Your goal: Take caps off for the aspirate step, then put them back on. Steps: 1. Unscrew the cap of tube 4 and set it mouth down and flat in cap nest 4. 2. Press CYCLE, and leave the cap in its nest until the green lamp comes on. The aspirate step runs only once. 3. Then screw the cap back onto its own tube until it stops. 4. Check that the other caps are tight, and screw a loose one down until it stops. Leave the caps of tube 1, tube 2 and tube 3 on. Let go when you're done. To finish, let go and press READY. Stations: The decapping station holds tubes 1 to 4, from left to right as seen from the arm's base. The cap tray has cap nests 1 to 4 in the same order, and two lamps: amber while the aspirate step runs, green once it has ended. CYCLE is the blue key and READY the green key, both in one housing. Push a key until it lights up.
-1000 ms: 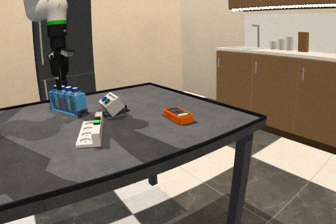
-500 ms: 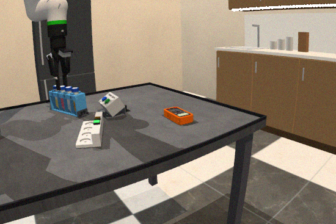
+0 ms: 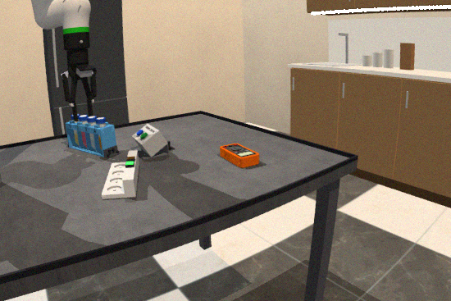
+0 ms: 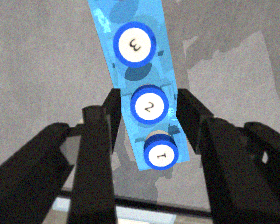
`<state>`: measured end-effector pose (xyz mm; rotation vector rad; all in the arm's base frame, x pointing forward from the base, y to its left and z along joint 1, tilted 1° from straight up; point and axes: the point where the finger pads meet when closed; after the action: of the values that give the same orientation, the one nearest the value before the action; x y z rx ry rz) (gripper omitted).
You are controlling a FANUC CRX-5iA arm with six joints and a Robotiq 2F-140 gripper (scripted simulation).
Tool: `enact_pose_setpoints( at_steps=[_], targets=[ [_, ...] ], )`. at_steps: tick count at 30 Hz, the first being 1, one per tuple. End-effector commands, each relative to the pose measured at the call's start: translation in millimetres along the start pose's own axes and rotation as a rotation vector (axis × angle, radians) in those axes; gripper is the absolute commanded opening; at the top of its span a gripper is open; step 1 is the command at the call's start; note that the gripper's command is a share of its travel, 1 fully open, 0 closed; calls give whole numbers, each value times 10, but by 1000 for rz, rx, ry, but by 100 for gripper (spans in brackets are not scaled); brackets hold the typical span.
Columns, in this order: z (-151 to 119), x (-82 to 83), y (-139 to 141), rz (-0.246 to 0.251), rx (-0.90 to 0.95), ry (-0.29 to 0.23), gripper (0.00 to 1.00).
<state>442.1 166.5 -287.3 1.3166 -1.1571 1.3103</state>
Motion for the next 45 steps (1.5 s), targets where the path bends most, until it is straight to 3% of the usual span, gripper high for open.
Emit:
enact_pose_setpoints(
  at_steps=[1, 8, 25, 34, 41, 45],
  targets=[
    [-4, 7, -9, 2, 0, 0, 41],
    [-4, 7, -9, 2, 0, 0, 41],
    [-4, 457, -8, 2, 0, 0, 41],
    [498, 463, -106, 2, 466, 2, 41],
    [507, 462, -107, 2, 489, 0, 41],
    [507, 343, -108, 2, 489, 0, 41]
  ],
)
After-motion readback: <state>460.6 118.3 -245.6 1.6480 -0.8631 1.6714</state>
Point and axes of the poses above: the point where the finger pads meet when closed, its own x axis back along the fingers, its own y axis across the jaws, z = x × y, and after that the axes turned 3 degrees about x, right-handed
